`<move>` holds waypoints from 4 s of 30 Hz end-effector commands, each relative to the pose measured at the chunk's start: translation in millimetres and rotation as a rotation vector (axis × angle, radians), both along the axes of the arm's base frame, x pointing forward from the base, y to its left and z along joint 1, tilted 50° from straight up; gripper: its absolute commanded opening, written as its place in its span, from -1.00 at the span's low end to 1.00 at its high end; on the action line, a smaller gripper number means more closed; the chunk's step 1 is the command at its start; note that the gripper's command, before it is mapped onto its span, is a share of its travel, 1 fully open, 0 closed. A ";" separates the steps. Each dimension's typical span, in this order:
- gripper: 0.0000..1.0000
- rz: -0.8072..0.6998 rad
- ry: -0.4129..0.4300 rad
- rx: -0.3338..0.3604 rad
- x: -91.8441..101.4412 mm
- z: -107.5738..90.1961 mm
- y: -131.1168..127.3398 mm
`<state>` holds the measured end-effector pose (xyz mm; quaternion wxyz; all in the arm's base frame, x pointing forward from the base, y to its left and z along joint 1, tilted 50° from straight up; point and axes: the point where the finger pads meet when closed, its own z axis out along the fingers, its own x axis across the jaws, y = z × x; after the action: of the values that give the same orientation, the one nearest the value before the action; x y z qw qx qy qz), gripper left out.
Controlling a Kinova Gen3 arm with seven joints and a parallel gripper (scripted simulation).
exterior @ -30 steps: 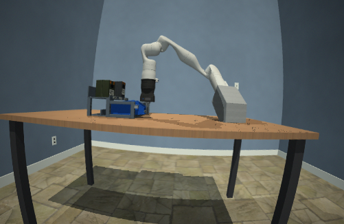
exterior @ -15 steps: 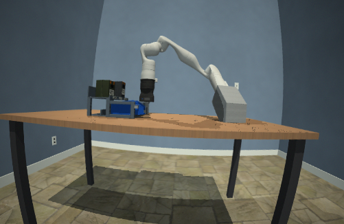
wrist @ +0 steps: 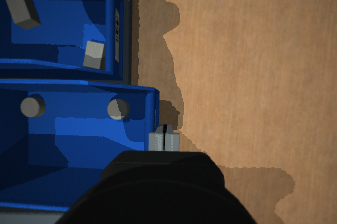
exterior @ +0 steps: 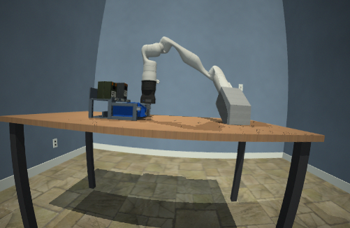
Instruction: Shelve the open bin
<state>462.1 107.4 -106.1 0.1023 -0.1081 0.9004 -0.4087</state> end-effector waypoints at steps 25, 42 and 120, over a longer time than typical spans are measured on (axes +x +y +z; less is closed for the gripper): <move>-1.00 0.001 -0.002 0.002 16.8 2.1 6.2; -1.00 0.001 -0.002 0.002 27.3 3.2 9.3; -1.00 0.001 -0.002 0.002 48.6 5.4 15.5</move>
<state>509.8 121.3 -101.6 0.1021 -0.1077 0.9006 -0.4086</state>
